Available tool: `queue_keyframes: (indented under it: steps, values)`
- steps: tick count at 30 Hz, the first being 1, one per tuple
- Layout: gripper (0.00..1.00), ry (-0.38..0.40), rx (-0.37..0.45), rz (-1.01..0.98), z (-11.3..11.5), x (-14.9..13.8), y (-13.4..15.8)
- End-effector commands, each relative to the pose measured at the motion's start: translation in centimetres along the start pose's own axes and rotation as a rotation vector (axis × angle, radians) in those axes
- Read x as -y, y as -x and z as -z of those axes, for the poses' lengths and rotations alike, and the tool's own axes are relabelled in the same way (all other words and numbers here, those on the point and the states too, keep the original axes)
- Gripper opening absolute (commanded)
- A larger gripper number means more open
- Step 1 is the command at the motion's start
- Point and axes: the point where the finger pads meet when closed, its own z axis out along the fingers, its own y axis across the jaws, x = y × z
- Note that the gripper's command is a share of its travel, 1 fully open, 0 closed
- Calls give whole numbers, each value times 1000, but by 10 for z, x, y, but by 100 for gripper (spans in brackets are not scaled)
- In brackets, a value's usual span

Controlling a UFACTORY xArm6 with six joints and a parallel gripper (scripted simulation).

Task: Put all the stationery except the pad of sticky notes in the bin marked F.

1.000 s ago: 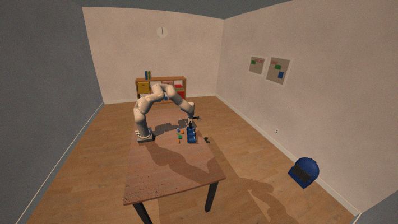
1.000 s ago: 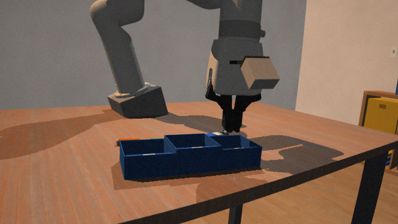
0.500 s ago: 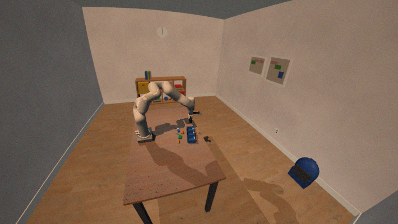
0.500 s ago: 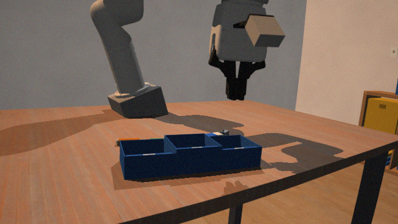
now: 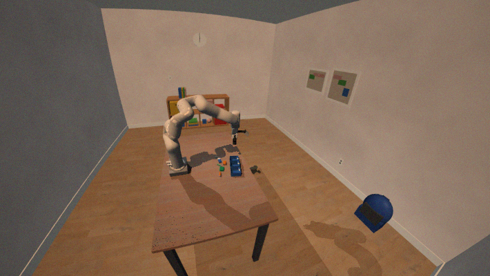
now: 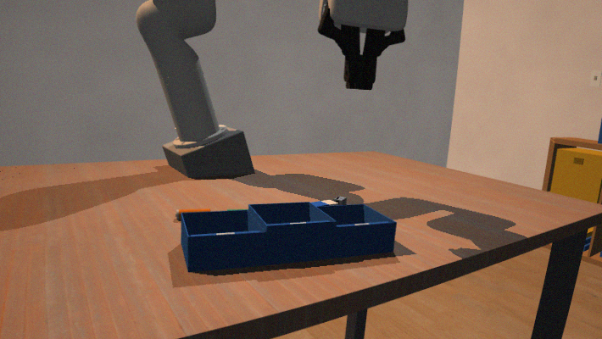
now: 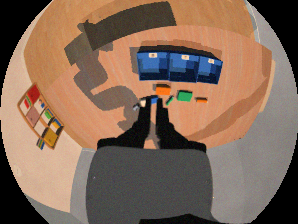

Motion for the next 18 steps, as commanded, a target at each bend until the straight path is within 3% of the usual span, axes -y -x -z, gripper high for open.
queue_keyframes:
  steps: [1,3,4,15,17,18]
  values:
    - [7,-3,-4,-1,3,0,-1]
    - [7,-3,-4,-1,3,0,-1]
    - [38,-2,-4,49,-2,1,5]
    - [38,5,3,429,-64,7,73]
    - [38,5,3,429,-64,7,73]
    - [38,5,3,525,-69,7,79]
